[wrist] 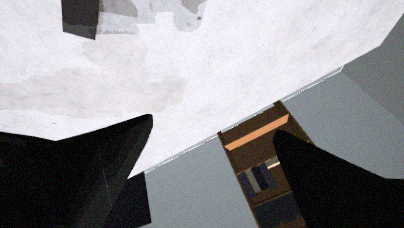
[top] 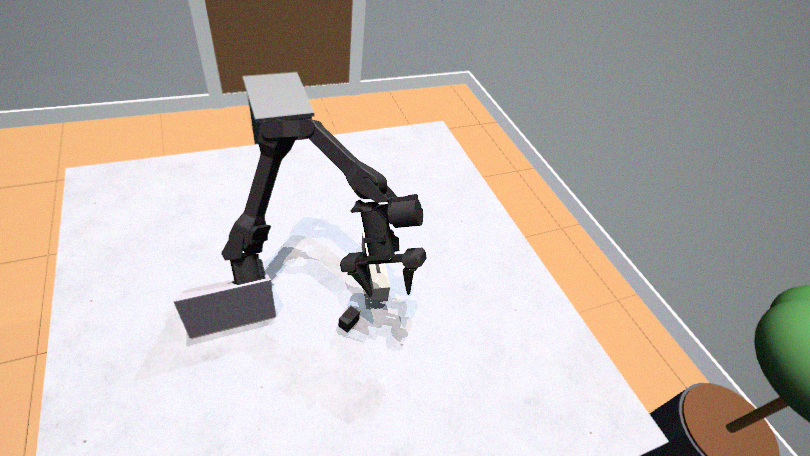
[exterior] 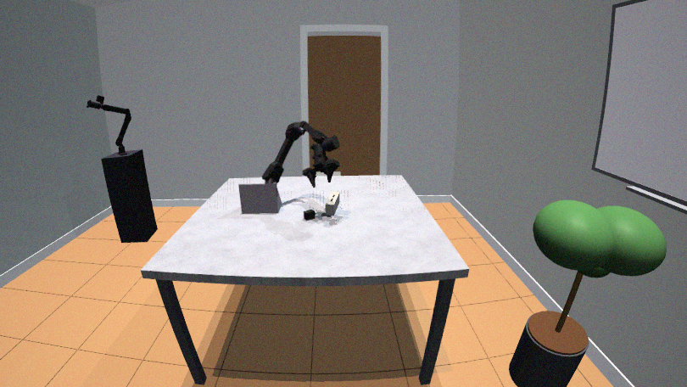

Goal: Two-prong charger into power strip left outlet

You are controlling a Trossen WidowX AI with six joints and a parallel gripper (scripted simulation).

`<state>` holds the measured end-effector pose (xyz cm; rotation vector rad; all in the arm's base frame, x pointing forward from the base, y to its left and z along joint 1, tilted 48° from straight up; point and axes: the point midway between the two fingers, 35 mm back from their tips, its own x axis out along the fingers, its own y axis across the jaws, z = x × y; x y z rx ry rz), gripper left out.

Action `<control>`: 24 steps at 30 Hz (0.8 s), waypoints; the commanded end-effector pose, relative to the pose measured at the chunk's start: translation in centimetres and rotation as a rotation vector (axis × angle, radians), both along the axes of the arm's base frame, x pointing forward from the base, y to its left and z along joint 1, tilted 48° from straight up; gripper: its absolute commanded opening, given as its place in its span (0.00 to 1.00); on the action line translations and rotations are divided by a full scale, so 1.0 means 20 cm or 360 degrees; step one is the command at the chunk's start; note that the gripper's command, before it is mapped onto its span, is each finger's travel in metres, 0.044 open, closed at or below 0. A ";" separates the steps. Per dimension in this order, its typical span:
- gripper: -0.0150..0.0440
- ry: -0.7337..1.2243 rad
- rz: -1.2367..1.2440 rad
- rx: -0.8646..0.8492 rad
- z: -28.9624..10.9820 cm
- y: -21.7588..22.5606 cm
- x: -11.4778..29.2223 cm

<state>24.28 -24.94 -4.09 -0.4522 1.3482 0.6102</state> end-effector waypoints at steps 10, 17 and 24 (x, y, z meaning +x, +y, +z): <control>1.00 0.0130 -0.0238 0.0768 -0.21 0.48 -0.17; 1.00 0.0191 -0.0362 0.1038 -0.24 0.63 -0.21; 1.00 0.0193 -0.0365 0.1044 -0.25 0.63 -0.21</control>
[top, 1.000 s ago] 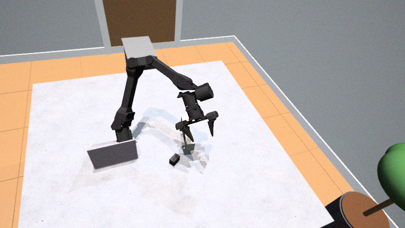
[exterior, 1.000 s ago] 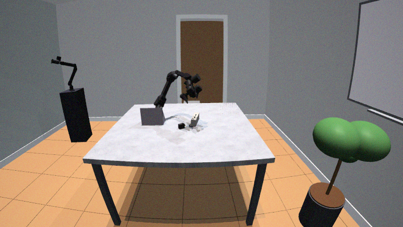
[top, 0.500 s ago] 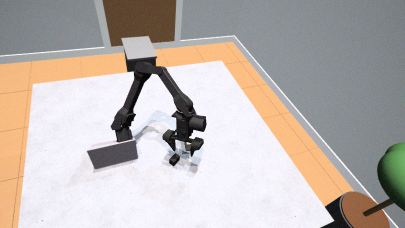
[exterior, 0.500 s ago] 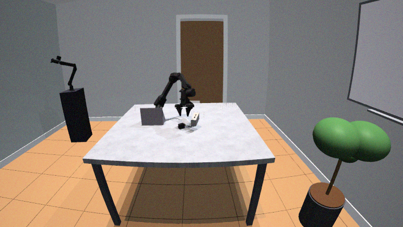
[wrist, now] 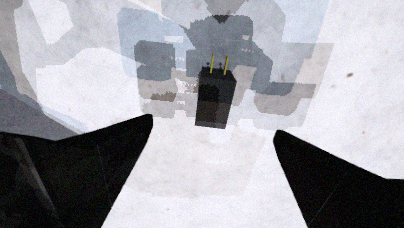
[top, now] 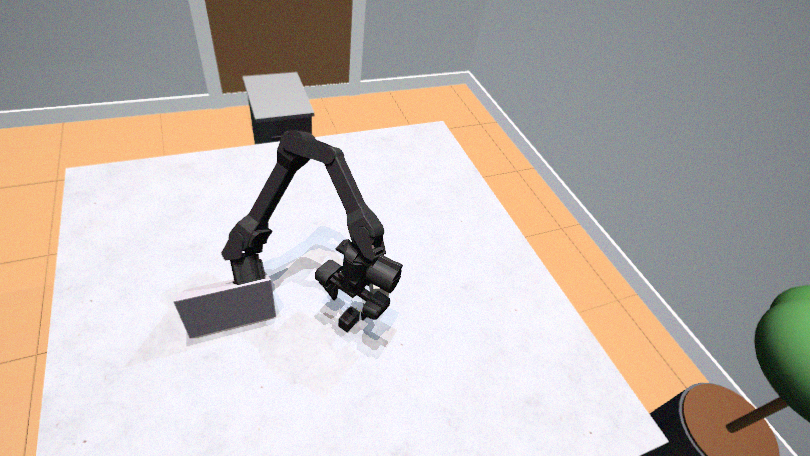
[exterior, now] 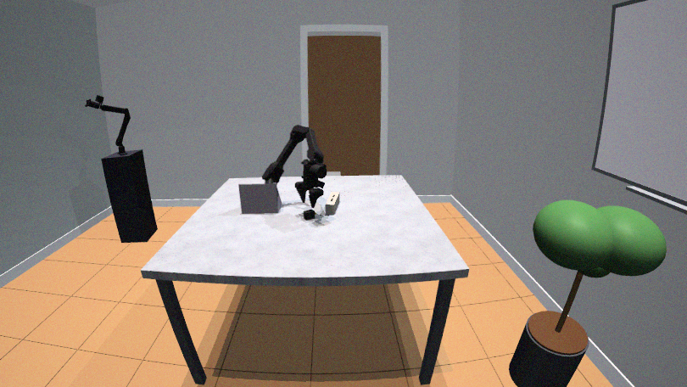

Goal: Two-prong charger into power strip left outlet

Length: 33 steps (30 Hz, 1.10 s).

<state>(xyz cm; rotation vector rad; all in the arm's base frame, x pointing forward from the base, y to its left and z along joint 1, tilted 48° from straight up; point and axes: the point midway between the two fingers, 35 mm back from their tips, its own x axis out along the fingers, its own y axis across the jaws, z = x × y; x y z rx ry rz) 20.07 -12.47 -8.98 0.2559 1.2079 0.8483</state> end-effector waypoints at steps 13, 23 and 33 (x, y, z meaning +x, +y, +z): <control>1.00 0.0006 -0.0010 0.0018 -0.07 0.07 0.02; 1.00 0.0006 -0.0011 0.0018 -0.13 0.13 0.03; 1.00 0.0006 -0.0011 0.0020 -0.18 0.19 0.05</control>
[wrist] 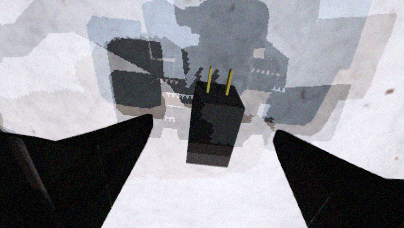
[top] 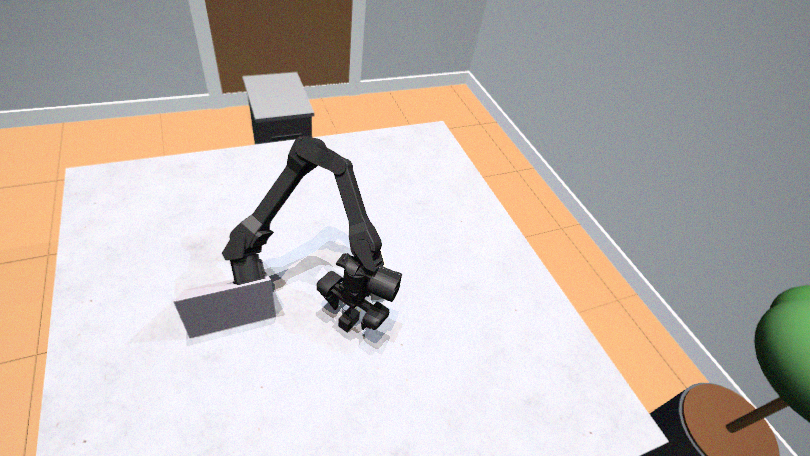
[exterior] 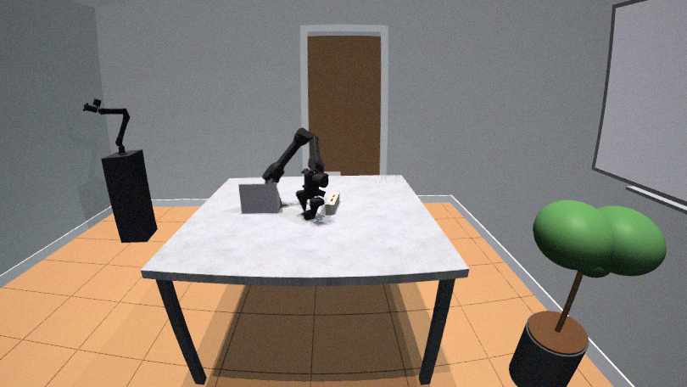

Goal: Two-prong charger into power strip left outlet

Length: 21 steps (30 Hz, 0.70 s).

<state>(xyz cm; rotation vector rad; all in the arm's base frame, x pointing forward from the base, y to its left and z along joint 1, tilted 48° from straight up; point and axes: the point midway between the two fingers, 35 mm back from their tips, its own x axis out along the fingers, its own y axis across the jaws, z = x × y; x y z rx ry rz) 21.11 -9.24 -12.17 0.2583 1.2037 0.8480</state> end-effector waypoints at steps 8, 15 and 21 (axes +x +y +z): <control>1.00 0.0009 -0.0006 0.0018 -0.06 0.07 0.00; 0.78 0.0001 0.0002 0.0005 -0.05 0.06 0.01; 0.51 0.0001 0.0002 0.0005 -0.05 0.06 0.01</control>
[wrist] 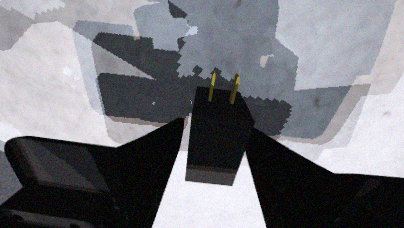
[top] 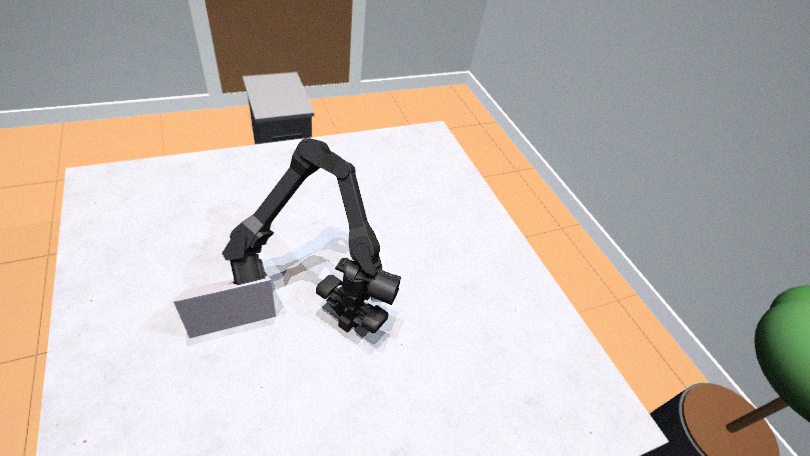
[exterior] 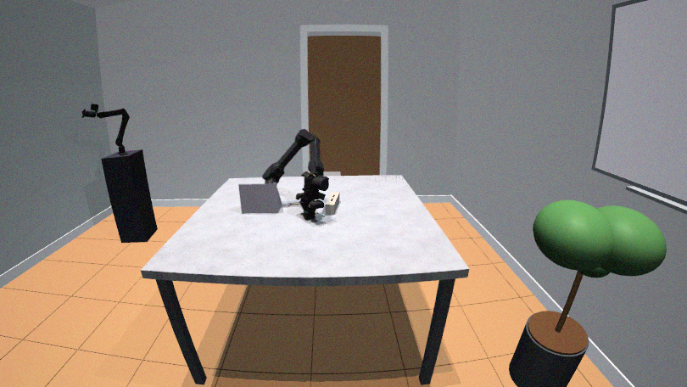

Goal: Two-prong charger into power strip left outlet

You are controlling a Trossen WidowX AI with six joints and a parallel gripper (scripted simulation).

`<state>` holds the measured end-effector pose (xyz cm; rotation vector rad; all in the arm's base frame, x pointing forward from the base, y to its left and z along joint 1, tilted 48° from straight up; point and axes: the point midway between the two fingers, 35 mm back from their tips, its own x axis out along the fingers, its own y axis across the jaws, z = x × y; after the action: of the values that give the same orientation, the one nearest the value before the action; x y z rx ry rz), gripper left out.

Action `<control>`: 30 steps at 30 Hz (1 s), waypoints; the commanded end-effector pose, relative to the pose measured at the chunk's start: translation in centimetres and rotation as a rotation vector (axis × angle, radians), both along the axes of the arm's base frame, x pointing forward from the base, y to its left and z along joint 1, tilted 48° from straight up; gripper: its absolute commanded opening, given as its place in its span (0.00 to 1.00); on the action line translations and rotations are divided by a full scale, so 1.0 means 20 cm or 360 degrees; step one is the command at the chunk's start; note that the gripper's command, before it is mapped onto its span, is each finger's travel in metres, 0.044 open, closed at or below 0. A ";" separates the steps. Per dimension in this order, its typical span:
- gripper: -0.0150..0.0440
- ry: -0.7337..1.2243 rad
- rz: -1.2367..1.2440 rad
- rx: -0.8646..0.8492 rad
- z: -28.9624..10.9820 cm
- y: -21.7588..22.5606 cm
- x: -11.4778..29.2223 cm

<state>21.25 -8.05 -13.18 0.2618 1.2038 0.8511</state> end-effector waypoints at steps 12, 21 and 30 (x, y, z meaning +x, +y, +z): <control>0.25 0.0001 -0.0001 -0.0001 0.04 -0.05 -0.01; 0.25 0.0009 -0.0007 0.0006 0.17 -0.19 -0.07; 0.25 0.0049 -0.0049 0.0005 0.21 -0.17 -0.05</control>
<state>19.90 -11.54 -9.53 0.2922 1.2184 0.8408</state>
